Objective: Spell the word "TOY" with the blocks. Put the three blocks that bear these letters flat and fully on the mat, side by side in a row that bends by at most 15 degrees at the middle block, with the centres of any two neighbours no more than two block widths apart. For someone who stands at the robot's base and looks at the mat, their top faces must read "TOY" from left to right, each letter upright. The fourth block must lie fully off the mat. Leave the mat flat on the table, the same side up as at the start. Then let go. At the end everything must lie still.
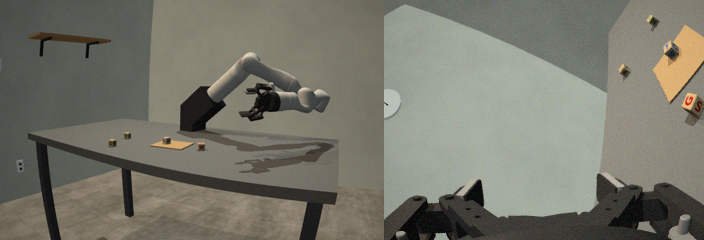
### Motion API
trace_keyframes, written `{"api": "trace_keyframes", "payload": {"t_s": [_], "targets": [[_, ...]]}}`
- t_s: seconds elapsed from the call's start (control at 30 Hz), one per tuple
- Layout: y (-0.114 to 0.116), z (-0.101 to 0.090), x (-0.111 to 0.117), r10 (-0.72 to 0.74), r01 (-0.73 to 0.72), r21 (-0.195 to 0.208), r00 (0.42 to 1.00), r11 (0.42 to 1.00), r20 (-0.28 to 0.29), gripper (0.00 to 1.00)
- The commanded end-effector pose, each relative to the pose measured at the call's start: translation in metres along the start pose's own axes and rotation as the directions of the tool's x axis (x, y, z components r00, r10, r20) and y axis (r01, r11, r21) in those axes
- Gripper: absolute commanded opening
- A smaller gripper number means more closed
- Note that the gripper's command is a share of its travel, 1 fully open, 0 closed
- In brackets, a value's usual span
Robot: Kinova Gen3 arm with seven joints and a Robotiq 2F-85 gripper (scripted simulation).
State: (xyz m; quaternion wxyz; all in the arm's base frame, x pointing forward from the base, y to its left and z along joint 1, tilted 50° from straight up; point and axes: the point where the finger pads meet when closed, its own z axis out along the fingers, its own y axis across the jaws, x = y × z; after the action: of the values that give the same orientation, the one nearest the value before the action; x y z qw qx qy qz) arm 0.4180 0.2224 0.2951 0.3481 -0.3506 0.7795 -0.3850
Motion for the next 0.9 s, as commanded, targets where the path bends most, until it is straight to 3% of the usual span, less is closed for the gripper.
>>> {"api": "trace_keyframes", "payload": {"t_s": [0.0,0.87], "targets": [[-0.0005,0.0,0.0003,0.001,-0.001,0.0,1.0,1.0,0.0,1.0],[-0.0027,-0.0023,-0.0013,0.005,-0.005,-0.015,1.0,1.0,0.007,1.0]]}}
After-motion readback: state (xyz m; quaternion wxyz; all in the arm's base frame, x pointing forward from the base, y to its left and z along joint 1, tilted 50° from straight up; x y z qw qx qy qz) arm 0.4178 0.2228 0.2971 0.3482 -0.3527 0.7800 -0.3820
